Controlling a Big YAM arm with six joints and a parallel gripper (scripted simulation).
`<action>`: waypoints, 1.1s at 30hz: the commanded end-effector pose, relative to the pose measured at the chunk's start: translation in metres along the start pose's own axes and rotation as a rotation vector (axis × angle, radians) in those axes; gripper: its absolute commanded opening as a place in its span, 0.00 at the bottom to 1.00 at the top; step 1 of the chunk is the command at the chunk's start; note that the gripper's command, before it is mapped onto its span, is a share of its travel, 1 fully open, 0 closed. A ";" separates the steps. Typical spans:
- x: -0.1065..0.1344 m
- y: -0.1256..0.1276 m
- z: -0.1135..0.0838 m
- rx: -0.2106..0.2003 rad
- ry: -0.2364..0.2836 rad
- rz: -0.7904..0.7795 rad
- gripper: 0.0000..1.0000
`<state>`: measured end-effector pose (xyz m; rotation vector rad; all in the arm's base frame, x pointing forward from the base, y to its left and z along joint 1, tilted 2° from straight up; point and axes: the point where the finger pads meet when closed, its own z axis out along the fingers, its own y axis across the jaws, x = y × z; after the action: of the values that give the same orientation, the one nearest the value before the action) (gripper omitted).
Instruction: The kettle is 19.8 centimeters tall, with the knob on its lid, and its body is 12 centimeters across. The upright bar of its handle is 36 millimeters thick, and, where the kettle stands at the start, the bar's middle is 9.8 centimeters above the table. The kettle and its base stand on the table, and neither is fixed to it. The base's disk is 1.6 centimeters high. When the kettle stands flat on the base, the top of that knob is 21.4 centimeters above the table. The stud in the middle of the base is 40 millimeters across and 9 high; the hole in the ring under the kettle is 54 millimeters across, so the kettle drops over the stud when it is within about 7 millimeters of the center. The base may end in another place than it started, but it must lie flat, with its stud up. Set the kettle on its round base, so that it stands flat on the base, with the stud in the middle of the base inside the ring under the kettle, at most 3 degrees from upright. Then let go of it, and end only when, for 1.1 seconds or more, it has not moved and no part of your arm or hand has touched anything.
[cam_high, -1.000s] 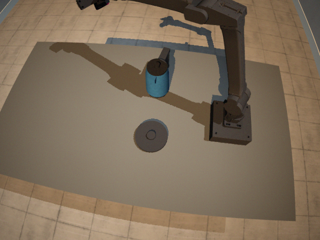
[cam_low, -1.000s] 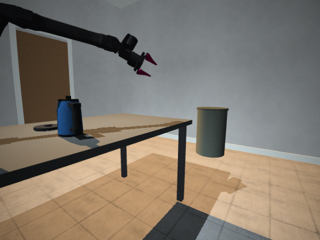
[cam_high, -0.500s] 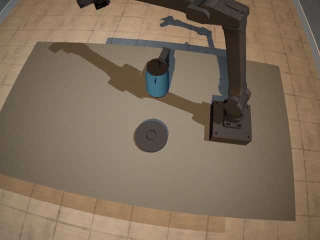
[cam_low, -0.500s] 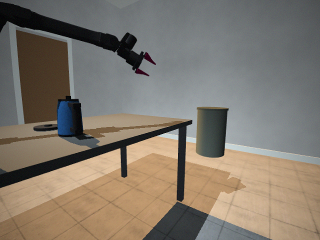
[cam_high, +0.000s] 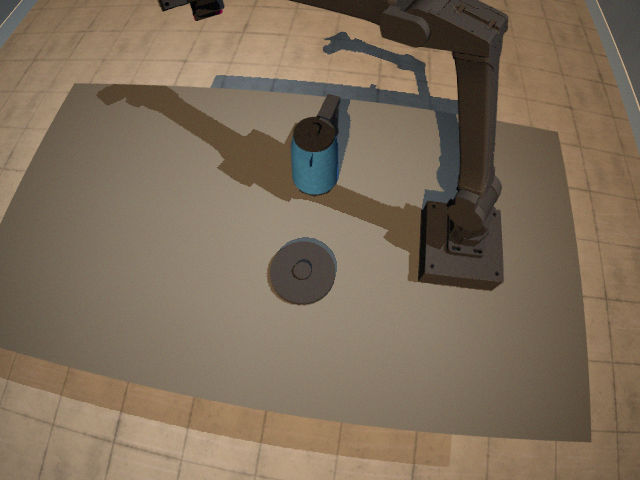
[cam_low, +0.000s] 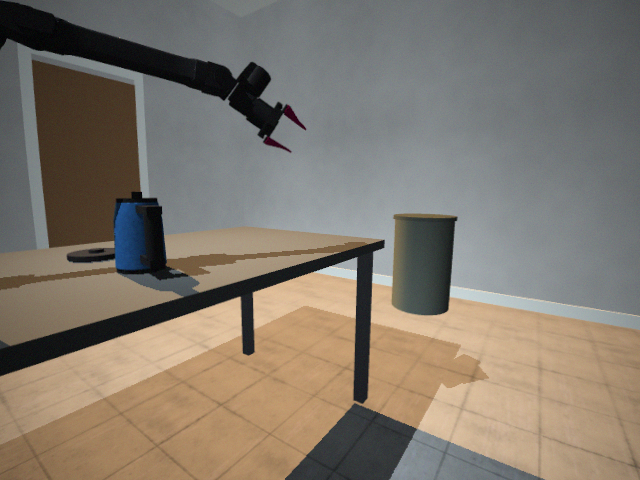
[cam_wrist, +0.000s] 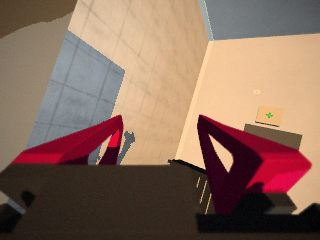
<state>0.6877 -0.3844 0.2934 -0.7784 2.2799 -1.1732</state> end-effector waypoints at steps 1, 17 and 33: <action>0.009 -0.013 -0.018 0.000 0.006 0.095 0.74; 0.022 0.011 -0.043 -0.109 0.035 0.360 0.74; 0.039 0.043 -0.080 -0.234 0.117 0.701 0.74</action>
<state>0.6105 -0.3454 0.2735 -0.1095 2.5149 -0.6921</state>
